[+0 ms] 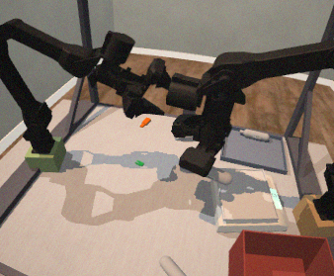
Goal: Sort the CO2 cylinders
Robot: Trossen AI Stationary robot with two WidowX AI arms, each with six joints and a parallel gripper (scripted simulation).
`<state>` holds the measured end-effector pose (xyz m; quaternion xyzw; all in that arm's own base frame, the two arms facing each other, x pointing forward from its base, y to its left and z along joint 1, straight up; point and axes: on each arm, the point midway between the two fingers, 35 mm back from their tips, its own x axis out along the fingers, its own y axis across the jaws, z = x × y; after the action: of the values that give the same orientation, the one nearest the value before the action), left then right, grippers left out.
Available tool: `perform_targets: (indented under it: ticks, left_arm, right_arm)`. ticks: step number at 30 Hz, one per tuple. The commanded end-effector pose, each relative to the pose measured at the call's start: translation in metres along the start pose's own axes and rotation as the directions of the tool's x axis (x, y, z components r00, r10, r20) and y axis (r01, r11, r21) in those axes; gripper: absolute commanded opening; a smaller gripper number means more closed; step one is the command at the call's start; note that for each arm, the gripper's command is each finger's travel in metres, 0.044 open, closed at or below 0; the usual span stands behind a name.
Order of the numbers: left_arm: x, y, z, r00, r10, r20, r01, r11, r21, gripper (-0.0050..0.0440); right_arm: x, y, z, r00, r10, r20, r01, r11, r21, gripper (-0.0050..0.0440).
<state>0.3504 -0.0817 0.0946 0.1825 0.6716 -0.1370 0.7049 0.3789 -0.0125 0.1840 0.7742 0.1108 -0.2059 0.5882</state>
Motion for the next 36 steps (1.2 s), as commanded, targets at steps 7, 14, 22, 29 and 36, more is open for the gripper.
perform_targets:
  ticks: [7,14,22,29,36]
  left_arm:
    - [-0.01,0.004,0.005,0.999,-0.035,-0.014,0.031,0.979,-0.2,-0.005]
    - [-0.012,0.003,0.005,0.999,-0.033,-0.009,0.03,0.978,-0.208,-0.005]
    - [-0.011,0.003,0.003,0.999,-0.033,-0.014,0.029,0.979,-0.202,-0.005]
    - [-0.011,0.003,0.003,0.999,-0.033,-0.014,0.029,0.979,-0.202,-0.005]
    - [-0.011,0.003,0.003,0.999,-0.033,-0.014,0.029,0.979,-0.202,-0.005]
  right_arm:
    - [-0.026,0.025,-0.009,0.992,0.113,-0.057,-0.126,0.916,-0.381,0.044]
    - [-0.046,0.042,-0.016,0.976,0.196,-0.095,-0.208,0.706,-0.677,0.044]
    - [-0.07,0.06,-0.021,0.949,0.287,-0.132,-0.242,0.391,-0.888,0.044]
    - [-0.087,0.071,-0.025,0.925,0.347,-0.156,-0.215,0.14,-0.966,0.044]
    - [-0.107,0.083,-0.029,0.892,0.414,-0.184,-0.149,-0.114,-0.982,0.044]
